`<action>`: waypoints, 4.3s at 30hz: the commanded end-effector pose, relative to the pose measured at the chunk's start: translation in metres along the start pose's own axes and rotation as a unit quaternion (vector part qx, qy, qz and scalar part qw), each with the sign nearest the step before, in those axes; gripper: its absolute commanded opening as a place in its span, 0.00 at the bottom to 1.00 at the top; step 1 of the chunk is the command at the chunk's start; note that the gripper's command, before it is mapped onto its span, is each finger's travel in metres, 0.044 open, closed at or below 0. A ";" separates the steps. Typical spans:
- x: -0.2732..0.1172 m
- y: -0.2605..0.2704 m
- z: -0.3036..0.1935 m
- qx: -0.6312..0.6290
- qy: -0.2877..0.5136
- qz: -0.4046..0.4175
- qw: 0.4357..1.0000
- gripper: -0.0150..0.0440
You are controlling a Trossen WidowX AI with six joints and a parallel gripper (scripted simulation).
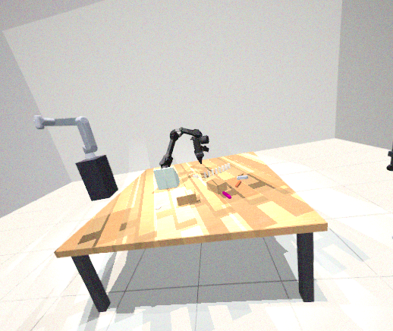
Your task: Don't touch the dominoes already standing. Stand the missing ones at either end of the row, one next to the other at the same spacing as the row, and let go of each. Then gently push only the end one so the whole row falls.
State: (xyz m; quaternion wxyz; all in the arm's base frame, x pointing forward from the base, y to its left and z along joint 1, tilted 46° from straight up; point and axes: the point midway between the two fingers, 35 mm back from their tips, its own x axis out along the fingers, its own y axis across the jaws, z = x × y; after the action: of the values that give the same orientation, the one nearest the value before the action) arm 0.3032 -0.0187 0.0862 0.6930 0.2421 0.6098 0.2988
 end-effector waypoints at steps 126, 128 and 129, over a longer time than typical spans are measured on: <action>0.034 0.129 -0.034 -0.014 -0.112 -0.247 0.962 0.29; 0.036 0.128 -0.032 -0.022 -0.130 -0.260 0.957 0.29; 0.038 0.128 -0.031 -0.026 -0.139 -0.266 0.954 0.29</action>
State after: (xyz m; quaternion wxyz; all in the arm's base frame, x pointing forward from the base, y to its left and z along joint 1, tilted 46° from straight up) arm 0.2577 0.0964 0.1469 0.8138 0.1027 0.5636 0.0978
